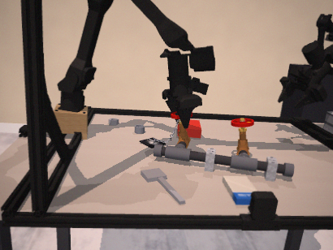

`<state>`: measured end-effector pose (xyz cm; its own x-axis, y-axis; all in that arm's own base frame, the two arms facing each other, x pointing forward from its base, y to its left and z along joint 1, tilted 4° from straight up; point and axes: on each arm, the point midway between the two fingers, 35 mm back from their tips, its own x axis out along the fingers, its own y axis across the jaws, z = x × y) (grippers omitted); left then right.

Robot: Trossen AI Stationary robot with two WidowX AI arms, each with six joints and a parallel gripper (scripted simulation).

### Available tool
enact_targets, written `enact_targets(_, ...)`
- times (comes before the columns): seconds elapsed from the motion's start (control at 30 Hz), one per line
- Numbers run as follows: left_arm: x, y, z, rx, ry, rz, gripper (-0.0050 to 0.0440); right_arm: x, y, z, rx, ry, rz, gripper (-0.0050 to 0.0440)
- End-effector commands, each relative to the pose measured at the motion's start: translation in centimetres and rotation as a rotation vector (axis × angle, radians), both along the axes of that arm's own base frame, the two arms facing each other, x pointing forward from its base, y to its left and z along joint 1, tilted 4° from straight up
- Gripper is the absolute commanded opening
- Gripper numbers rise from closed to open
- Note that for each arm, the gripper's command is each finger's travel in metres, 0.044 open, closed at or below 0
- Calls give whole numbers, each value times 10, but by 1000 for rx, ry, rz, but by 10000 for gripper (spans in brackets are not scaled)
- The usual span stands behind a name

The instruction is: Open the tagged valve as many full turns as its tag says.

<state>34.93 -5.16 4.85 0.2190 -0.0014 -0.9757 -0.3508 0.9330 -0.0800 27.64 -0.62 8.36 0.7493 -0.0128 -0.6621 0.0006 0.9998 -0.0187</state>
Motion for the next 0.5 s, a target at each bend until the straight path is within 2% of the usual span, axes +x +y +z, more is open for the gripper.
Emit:
enact_targets(0.0, 0, 0, 0, -48, 0, 215, 0, 0, 0, 0, 0, 0, 0, 400)
enact_targets(0.2, 0, 0, 0, -56, 0, 252, 0, 0, 0, 0, 0, 0, 0, 400)
enact_targets(0.47, 0, 0, 0, -51, 0, 228, 192, 0, 0, 0, 0, 0, 0, 400)
